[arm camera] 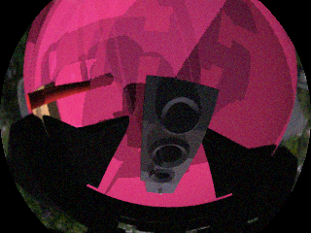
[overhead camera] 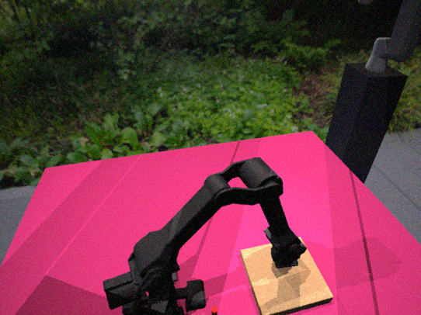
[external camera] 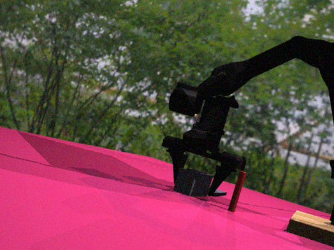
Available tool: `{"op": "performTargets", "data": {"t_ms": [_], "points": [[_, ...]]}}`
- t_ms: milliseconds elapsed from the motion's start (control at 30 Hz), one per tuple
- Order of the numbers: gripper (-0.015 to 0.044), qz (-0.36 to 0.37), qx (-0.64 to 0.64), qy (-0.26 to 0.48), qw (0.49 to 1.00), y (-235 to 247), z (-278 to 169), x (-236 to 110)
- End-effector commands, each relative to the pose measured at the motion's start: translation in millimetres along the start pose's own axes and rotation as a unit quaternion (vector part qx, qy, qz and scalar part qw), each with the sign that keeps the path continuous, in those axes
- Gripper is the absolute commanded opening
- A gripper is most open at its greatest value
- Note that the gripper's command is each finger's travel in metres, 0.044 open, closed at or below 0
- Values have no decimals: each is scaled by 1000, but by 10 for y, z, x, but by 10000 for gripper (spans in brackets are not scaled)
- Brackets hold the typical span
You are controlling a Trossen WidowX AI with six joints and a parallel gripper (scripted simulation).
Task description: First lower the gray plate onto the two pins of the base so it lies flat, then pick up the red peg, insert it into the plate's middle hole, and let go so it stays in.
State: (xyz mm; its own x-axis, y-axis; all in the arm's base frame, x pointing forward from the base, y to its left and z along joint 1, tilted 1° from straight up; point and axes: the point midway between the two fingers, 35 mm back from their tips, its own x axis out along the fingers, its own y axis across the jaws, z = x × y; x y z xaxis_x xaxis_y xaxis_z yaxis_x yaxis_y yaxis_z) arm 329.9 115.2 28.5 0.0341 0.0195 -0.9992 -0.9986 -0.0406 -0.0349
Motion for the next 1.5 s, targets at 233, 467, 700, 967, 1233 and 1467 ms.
{"op": "performTargets", "data": {"t_ms": [233, 467, 700, 967, 1233, 1467], "points": [[145, -1, 0, 2, 1000, -3, -7, 19], [98, -1, 0, 2, 1000, -3, -7, 19], [0, -1, 0, 2, 1000, -36, -7, -115], [0, -1, 0, 2, 1000, -80, -14, -361], [0, -1, 0, 2, 1000, -101, -28, -613], [0, -1, 0, 2, 1000, -101, -44, -837]]}}
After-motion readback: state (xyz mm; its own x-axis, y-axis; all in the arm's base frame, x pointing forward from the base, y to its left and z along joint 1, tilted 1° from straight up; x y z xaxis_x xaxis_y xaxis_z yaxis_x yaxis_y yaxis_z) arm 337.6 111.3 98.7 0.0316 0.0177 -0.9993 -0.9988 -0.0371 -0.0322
